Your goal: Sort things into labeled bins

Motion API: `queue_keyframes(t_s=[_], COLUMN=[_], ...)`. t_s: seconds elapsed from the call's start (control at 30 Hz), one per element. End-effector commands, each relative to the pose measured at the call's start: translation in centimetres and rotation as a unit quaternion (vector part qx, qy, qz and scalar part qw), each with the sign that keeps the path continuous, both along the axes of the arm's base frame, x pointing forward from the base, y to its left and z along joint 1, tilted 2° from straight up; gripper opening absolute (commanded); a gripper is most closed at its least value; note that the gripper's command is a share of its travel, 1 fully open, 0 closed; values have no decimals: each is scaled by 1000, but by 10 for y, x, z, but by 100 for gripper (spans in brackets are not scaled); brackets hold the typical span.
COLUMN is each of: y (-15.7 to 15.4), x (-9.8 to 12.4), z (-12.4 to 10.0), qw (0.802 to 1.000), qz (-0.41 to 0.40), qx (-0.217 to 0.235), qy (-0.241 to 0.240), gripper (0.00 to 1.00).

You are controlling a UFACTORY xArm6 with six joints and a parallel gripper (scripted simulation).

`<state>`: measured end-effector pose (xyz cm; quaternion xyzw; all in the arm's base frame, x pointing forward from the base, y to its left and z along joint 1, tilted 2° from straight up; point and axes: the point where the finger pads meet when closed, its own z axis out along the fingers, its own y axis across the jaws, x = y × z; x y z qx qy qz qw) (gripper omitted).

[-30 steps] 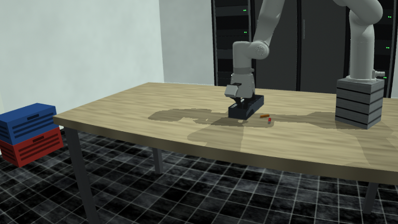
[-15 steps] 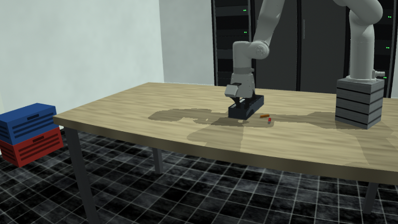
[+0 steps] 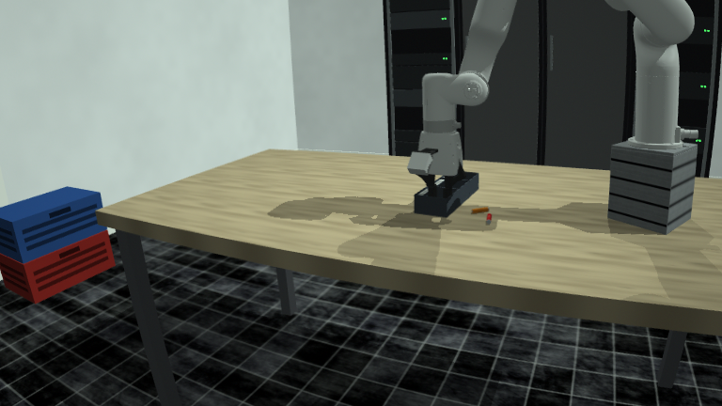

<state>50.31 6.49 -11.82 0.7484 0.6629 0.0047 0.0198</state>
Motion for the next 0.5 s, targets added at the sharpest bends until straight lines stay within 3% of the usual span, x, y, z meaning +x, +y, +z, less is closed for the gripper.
queue_keyframes(t_s=[0.0, 0.47], y=[0, 1], x=[2, 1], z=[4, 22], qw=[1000, 1000], qz=[0, 0], qx=[0, 0], qy=[-2, -2], gripper=[30, 30])
